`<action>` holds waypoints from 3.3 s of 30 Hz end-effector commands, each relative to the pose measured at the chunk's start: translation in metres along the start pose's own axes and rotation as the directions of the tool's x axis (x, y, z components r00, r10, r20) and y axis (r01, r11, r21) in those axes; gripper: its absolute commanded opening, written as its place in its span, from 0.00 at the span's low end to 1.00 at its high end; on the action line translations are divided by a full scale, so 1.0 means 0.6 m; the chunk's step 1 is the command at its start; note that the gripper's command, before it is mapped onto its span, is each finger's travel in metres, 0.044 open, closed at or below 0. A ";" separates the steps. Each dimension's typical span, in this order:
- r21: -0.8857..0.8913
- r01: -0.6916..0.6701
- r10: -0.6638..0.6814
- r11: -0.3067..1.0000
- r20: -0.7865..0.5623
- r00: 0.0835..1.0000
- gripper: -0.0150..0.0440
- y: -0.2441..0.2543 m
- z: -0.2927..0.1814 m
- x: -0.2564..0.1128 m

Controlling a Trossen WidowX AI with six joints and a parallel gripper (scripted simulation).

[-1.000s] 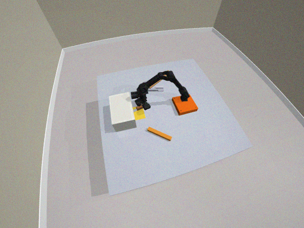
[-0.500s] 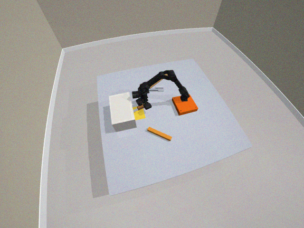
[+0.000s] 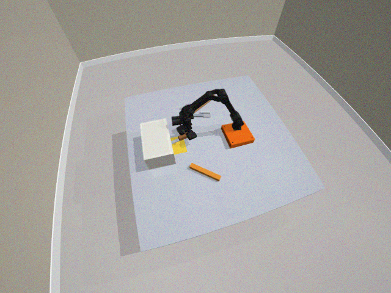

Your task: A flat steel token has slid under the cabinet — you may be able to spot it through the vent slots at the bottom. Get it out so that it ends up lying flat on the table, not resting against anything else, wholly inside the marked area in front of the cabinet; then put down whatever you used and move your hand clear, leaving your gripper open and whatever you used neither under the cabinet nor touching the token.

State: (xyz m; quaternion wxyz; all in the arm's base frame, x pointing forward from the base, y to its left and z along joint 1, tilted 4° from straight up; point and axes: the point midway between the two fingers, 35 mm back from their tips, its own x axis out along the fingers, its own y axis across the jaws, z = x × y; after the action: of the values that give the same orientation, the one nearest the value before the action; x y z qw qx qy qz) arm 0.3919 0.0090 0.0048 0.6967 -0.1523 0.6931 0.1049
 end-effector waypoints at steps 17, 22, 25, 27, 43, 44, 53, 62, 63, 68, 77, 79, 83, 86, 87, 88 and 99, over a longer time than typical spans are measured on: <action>-0.003 -0.001 0.001 1.000 -0.004 1.000 0.25 -0.001 -0.037 0.002; -0.003 -0.001 0.001 1.000 -0.005 1.000 0.25 -0.001 -0.045 0.002; -0.003 -0.001 0.001 1.000 -0.005 1.000 0.25 -0.001 -0.050 0.002; -0.003 -0.001 0.001 1.000 -0.005 1.000 0.25 -0.002 -0.054 0.002; -0.003 -0.001 0.001 1.000 -0.007 1.000 0.25 -0.003 -0.082 0.002; -0.003 -0.001 0.000 1.000 -0.007 1.000 0.25 -0.003 -0.084 0.002; -0.003 0.000 0.000 1.000 -0.008 1.000 0.25 -0.003 -0.101 0.003; -0.003 0.000 0.000 1.000 -0.009 1.000 0.25 -0.004 -0.118 0.003; -0.003 0.000 0.000 1.000 -0.009 1.000 0.25 -0.004 -0.120 0.003; -0.003 0.000 0.000 1.000 -0.009 1.000 0.25 -0.005 -0.129 0.003; -0.003 0.000 0.000 1.000 -0.010 1.000 0.25 -0.005 -0.147 0.003; -0.003 0.000 0.000 1.000 -0.010 1.000 0.25 -0.005 -0.151 0.003; -0.003 0.000 0.000 1.000 -0.011 1.000 0.25 -0.006 -0.159 0.003; -0.004 0.000 0.000 1.000 -0.011 1.000 0.25 -0.006 -0.165 0.003; -0.004 0.000 0.000 1.000 -0.011 1.000 0.25 -0.006 -0.167 0.003; -0.004 0.000 0.000 1.000 -0.011 1.000 0.25 -0.006 -0.170 0.003; -0.004 0.000 0.000 1.000 -0.013 1.000 0.25 -0.007 -0.193 0.003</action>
State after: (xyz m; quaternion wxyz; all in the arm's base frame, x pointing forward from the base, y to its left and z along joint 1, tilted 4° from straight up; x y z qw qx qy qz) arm 0.2920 -0.0342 0.0047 0.6938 -0.1533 0.6957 0.1053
